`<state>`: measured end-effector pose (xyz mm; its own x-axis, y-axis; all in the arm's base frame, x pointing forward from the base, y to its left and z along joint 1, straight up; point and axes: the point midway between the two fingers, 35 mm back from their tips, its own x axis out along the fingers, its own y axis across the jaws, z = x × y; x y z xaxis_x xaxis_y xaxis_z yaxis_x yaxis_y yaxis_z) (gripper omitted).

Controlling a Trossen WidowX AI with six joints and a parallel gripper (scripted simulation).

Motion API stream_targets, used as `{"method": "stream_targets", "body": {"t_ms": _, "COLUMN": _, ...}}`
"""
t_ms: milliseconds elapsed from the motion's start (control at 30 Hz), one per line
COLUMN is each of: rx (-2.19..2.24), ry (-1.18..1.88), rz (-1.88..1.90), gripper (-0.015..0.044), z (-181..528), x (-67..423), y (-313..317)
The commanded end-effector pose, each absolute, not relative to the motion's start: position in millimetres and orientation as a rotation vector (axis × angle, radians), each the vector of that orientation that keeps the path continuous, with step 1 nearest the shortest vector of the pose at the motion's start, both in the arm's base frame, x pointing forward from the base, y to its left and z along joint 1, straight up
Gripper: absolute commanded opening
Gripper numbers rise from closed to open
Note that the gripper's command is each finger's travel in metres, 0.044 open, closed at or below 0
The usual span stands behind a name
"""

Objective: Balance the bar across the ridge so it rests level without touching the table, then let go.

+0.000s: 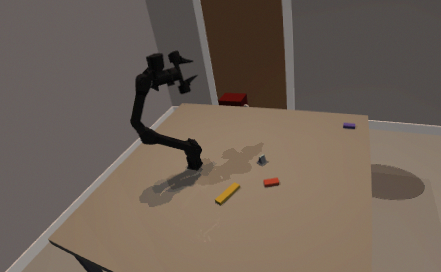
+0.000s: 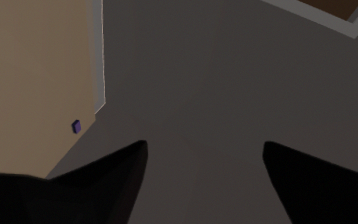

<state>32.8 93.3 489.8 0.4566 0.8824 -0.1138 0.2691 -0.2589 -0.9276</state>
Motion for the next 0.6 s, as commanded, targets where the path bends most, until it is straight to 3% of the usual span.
{"method": "stream_targets", "body": {"t_ms": 0, "rx": -1.800, "ry": -0.845, "rz": 0.855, "gripper": 0.0315, "z": 476, "x": 59, "y": 106}}
{"method": "stream_targets", "body": {"t_ms": 567, "rx": -1.852, "ry": -0.339, "rz": 0.916, "gripper": 0.0315, "z": 422, "x": 155, "y": 120}}
